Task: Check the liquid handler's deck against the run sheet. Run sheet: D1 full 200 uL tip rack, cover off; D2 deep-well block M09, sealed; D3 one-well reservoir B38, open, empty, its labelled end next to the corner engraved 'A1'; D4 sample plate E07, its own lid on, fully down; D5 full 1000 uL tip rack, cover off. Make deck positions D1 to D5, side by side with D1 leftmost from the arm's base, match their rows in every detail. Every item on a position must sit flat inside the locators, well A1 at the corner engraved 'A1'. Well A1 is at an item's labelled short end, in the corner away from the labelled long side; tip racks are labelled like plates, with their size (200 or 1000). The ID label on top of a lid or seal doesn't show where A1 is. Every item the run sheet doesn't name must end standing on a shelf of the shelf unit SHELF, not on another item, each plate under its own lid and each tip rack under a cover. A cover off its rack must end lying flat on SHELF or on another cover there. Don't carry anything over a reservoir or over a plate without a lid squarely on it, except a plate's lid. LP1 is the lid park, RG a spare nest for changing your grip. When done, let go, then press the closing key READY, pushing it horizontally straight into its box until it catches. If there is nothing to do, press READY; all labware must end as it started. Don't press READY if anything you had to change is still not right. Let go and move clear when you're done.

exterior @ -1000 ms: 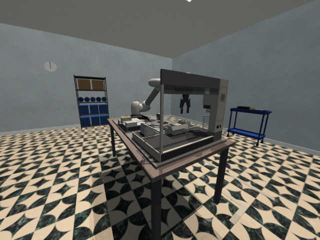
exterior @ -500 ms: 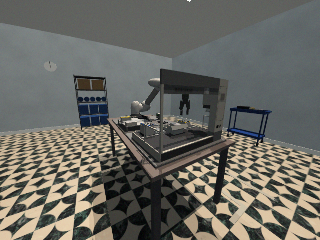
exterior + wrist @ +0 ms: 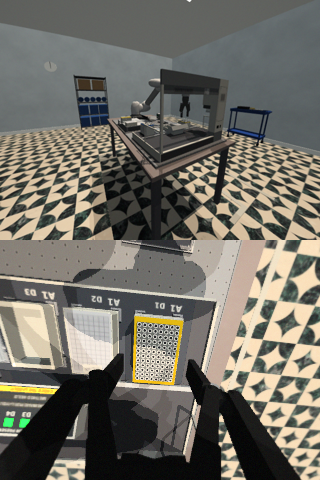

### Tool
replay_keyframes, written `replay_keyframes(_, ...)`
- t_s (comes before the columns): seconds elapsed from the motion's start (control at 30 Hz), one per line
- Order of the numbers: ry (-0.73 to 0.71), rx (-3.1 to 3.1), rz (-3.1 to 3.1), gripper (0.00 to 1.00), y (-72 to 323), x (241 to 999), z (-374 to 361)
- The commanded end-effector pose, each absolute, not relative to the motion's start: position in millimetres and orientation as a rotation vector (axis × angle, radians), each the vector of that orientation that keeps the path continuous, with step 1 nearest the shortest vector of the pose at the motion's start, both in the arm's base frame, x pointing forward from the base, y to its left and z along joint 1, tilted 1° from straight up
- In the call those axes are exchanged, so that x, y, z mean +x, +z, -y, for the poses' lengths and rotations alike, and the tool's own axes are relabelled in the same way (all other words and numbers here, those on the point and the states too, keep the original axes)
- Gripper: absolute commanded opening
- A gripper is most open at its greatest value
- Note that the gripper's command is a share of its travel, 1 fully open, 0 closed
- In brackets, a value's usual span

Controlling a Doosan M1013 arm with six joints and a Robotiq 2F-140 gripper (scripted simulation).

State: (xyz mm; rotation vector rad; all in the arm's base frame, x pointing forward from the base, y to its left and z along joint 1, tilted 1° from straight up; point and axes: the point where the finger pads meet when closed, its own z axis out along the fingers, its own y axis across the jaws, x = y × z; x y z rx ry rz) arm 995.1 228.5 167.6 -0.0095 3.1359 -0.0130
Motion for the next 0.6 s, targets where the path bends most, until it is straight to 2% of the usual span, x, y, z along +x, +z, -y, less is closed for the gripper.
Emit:
replay_keyframes(0.0, -0.012, -0.009, -3.134, 0.66, 164.7, 995.4, -228.6)
replay_keyframes(0.57, -0.012, -0.009, -3.134, 0.66, 139.7, 995.6, -228.4)
